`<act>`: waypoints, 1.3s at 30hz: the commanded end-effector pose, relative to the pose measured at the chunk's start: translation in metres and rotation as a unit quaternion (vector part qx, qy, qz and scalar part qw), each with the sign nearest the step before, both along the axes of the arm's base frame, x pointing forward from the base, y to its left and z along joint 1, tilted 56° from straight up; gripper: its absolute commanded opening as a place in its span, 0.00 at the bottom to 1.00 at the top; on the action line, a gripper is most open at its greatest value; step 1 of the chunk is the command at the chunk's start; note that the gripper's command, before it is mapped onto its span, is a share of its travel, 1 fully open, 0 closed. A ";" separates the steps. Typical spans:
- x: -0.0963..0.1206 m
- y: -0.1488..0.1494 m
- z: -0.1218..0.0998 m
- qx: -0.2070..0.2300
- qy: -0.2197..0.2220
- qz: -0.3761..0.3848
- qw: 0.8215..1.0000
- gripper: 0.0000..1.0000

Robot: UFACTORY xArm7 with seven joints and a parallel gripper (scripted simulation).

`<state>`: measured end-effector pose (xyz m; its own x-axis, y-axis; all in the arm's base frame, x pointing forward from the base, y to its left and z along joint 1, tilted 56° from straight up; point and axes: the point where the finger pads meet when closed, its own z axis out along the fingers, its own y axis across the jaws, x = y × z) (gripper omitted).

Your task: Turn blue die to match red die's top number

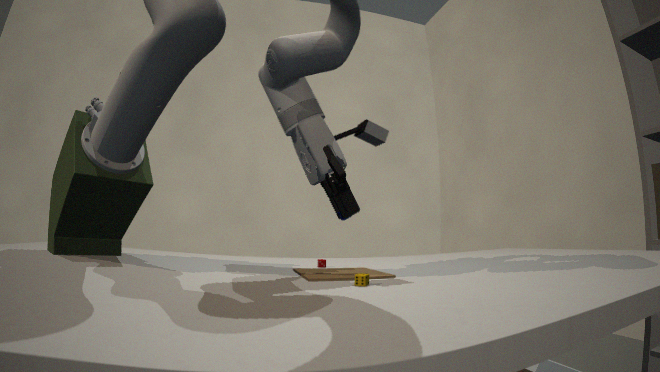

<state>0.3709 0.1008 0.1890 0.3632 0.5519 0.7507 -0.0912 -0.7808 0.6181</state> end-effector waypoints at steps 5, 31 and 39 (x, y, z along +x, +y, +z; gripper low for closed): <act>-0.002 -0.003 -0.001 -0.014 -0.116 0.083 0.990 0.11; 0.016 -0.018 -0.019 -0.016 -0.152 0.114 0.982 0.11; 0.036 -0.034 -0.037 -0.016 -0.152 0.114 0.982 0.11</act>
<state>0.3988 0.0712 0.1589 -0.0047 0.6190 0.7854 -0.1003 -0.7817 0.6155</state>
